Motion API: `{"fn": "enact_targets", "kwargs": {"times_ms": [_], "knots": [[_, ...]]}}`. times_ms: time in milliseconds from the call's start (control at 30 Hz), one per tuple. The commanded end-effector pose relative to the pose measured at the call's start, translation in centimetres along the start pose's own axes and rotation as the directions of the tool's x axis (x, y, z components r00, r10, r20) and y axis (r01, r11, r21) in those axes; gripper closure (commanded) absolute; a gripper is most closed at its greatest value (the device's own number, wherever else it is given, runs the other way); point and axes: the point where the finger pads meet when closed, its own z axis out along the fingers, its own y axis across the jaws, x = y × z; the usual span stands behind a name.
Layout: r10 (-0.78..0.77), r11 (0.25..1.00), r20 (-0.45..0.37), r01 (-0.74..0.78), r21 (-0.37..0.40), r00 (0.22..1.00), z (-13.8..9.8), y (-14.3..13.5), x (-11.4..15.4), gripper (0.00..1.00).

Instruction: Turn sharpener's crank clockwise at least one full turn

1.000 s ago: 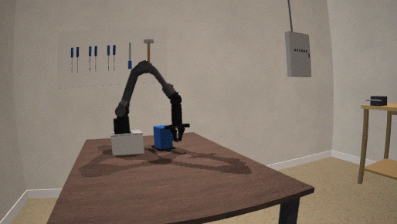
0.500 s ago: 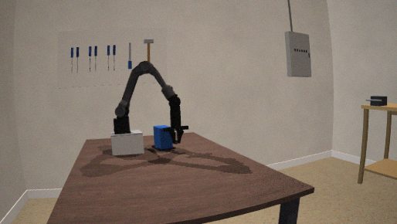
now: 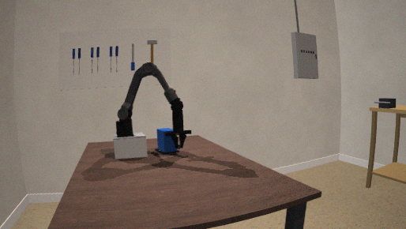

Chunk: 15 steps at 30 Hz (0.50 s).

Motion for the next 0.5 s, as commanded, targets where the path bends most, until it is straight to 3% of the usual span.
{"fn": "enact_targets", "kwargs": {"times_ms": [0,467], "knots": [[0.001,1.000,-0.002,-0.001,0.004,1.000,0.2,-0.3,0.0,0.80],[0.001,1.000,-0.001,-0.001,0.002,1.000,0.6,-1.4,0.0,0.80]]}}
